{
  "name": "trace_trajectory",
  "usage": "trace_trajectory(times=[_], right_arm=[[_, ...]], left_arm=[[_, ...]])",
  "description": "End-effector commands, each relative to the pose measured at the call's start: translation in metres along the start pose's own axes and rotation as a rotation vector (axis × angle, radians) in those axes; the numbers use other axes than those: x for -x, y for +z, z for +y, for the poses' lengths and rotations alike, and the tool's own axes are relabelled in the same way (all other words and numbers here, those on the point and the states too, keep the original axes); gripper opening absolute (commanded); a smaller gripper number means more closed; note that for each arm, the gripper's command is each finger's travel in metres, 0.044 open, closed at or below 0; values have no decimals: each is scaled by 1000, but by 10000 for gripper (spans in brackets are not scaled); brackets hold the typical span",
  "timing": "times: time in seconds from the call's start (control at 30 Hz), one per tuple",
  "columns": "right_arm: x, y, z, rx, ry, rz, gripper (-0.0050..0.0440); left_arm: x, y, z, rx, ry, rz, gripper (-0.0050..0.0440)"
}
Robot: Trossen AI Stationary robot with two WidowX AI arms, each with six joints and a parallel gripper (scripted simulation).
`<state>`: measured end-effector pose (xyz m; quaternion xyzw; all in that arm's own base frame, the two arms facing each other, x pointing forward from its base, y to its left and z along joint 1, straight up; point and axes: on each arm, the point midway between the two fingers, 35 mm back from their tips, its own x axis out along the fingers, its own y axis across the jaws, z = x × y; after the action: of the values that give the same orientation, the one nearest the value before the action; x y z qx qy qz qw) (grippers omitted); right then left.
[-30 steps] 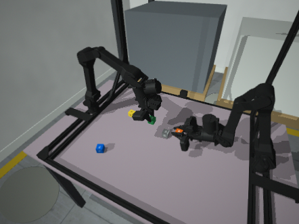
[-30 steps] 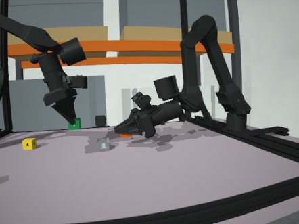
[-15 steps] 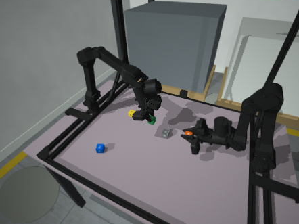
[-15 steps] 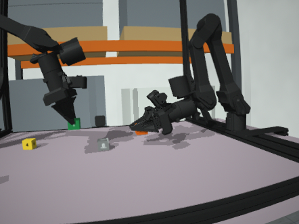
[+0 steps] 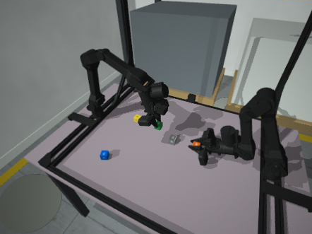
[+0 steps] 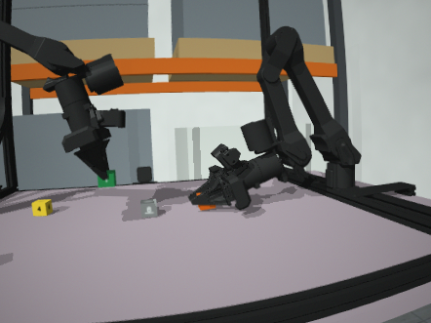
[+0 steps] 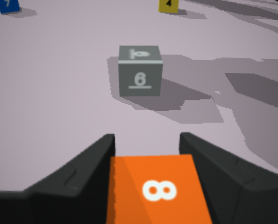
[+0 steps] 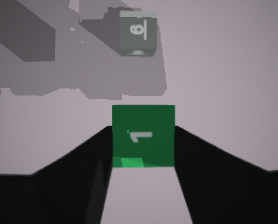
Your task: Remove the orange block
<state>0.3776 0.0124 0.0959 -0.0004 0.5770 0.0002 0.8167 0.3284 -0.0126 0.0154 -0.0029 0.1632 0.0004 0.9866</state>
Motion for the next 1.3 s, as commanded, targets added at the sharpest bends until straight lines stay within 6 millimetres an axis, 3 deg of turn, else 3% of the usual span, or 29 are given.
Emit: trace_trajectory(times=[0.0,0.1,0.17,0.33,0.73,0.97,1.27], right_arm=[[2,2,0,-2,0,-8,0],[2,2,0,-2,0,-8,0],[2,2,0,-2,0,-8,0],[2,2,0,-2,0,-8,0],[0,9,0,-2,0,-8,0],[-22,70,0,-2,0,-8,0],[-24,75,0,-2,0,-8,0]], left_arm=[[-1,-3,0,2,2,7,216],[5,0,-2,-1,18,0,288],[5,0,-2,-1,18,0,288],[48,14,-9,-9,118,-55,400],[49,15,-9,-9,121,-58,400],[49,15,-9,-9,121,-58,400],[49,15,-9,-9,121,-58,400]])
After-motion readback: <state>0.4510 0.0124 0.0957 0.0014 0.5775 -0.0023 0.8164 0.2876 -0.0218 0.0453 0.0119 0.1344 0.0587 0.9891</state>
